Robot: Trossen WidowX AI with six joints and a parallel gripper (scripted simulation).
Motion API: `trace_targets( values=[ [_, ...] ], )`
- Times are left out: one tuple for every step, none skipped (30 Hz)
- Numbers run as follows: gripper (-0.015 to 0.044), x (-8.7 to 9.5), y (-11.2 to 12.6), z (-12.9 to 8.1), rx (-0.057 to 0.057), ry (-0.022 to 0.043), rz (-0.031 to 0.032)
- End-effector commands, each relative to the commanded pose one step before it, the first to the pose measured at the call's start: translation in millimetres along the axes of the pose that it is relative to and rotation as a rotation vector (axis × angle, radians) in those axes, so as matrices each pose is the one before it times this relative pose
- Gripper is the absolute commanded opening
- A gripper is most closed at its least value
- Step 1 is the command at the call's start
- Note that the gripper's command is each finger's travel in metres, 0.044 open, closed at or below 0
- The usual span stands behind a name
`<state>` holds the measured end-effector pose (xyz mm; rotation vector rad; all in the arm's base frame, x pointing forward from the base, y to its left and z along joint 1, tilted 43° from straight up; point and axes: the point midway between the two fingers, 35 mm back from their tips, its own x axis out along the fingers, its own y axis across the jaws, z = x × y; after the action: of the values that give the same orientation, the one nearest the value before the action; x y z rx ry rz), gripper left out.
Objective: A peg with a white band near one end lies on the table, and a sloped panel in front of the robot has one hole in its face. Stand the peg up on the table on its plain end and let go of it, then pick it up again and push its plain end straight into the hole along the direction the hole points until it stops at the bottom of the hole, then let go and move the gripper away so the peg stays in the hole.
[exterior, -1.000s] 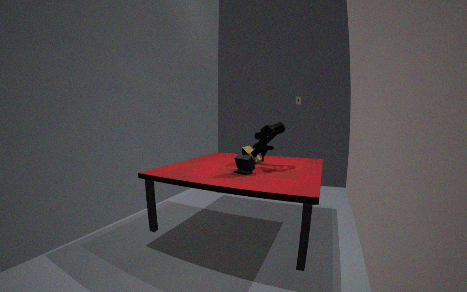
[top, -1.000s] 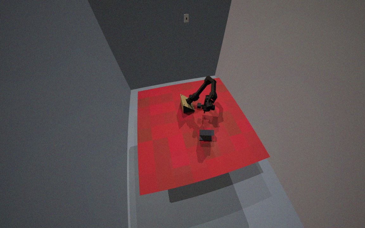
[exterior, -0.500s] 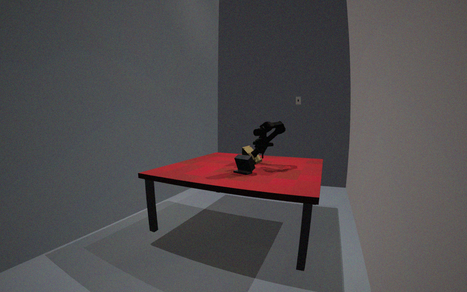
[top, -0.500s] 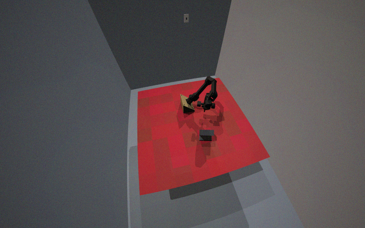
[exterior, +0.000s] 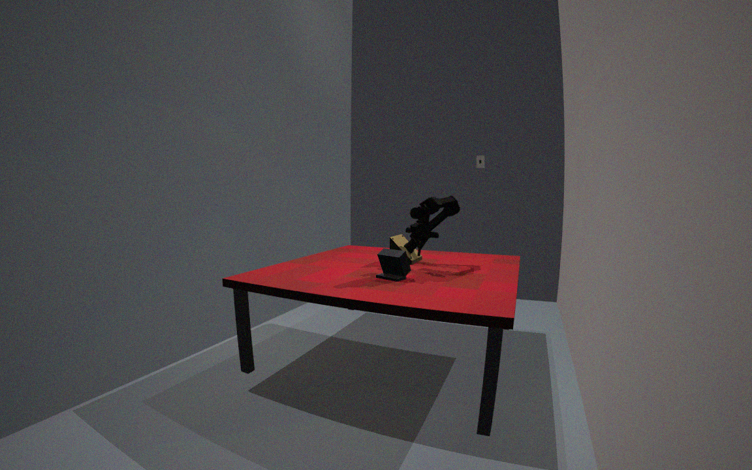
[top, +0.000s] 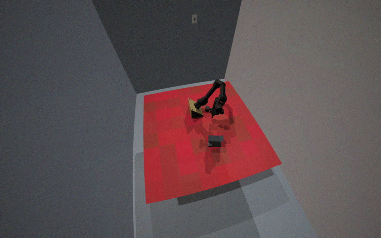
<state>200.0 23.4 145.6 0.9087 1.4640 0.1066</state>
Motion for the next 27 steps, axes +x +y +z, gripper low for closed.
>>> trace_targets(
  values=[
    [0.0000,4.15,-3.93,2.24,0.0044,-0.02951,-0.02241],
    [0.0000,0.68,-0.50,0.73,-0.0001,-0.00704,-0.00393],
    [0.0000,0.68,-0.48,0.73,-0.0001,-0.00711,-0.00384],
    [0.0000,0.67,-0.47,0.74,-0.0001,-0.00717,-0.00375],
    [0.0000,0.66,-0.45,0.74,0.0000,-0.00723,-0.00366],
    [0.0000,0.66,-0.43,0.74,0.0000,-0.00729,-0.00357],
    [0.0000,0.65,-0.42,0.75,0.0000,-0.00735,-0.00348],
    [0.0000,0.65,-0.40,0.75,0.0001,-0.00741,-0.00339],
    [0.0000,0.64,-0.39,0.76,0.0001,-0.00747,-0.00329],
    [0.0000,0.63,-0.37,0.76,0.0001,-0.00752,-0.00320],
    [0.0000,0.63,-0.35,0.76,0.0002,-0.00758,-0.00310],
    [0.0000,0.62,-0.34,0.76,0.0002,-0.00764,-0.00301],
    [0.0000,0.62,-0.32,0.77,0.0003,-0.00769,-0.00291],
    [0.0000,0.61,-0.31,0.77,0.0003,-0.00774,-0.00282],
    [0.0000,0.60,-0.29,0.77,0.0003,-0.00779,-0.00272],
    [0.0000,0.60,-0.27,0.77,0.0004,-0.00784,-0.00262],
    [0.0000,0.59,-0.26,0.78,0.0004,-0.00789,-0.00252],
    [0.0000,0.58,-0.24,0.78,0.0004,-0.00794,-0.00242],
    [0.0000,0.58,-0.23,0.78,0.0005,-0.00799,-0.00233],
    [0.0000,0.57,-0.21,0.78,0.0005,-0.00803,-0.00223],
    [0.0000,0.56,-0.20,0.78,0.0006,-0.00808,-0.00213],
    [0.0000,0.55,-0.18,0.79,0.0006,-0.00812,-0.00202],
    [0.0000,0.55,-0.16,0.79,0.0006,-0.00816,-0.00192],
    [0.0000,0.54,-0.15,0.79,0.0007,-0.00820,-0.00182],
    [0.0000,0.53,-0.13,0.79,0.0007,-0.00824,-0.00172],
    [0.0000,0.53,-0.12,0.79,0.0008,-0.00828,-0.00162],
    [0.0000,0.52,-0.10,0.79,0.0008,-0.00832,-0.00152]
  ],
)
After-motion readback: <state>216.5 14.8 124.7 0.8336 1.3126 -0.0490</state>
